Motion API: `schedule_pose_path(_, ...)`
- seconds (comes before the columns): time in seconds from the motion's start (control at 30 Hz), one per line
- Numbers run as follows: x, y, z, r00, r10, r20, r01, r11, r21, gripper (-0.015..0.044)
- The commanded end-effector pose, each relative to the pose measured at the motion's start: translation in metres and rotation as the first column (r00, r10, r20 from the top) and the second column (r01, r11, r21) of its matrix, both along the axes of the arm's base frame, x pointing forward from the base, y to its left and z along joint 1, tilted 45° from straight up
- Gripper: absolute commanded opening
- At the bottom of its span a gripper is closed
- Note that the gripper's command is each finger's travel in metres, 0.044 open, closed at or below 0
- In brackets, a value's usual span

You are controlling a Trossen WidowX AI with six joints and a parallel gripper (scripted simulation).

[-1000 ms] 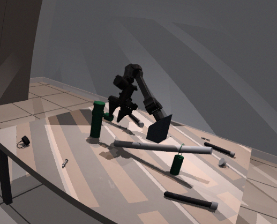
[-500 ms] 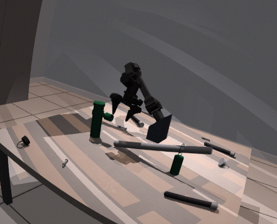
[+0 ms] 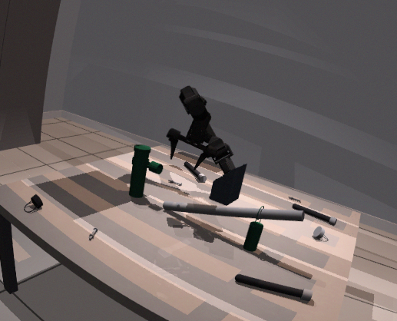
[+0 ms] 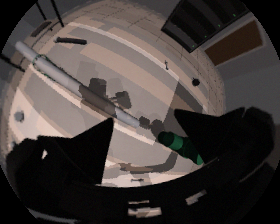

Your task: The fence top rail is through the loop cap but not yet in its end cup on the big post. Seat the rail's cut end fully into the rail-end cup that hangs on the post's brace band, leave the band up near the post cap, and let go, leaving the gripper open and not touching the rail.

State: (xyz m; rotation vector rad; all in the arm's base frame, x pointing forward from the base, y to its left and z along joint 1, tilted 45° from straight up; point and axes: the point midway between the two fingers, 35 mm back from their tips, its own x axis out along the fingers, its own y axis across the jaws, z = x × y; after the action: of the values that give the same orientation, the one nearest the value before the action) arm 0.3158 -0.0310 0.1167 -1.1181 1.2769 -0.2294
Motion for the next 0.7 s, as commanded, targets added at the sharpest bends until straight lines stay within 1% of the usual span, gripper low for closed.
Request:
schedule_pose_path(0.0,0.0049,0.0593,-0.0029,0.868,-0.35,0.353,0.288,0.933,0.216,0.044)
schedule_pose_path(0.07,0.0046,0.0627,-0.0031,0.827,-0.401,0.394,0.318,0.912,0.259,0.044)
schedule_pose_path(0.13,0.0045,0.0644,-0.0031,0.813,-0.417,0.407,0.327,0.904,0.273,0.044)
schedule_pose_path(0.67,0.0045,0.0644,-0.0031,0.813,-0.417,0.407,0.327,0.904,0.273,0.044)
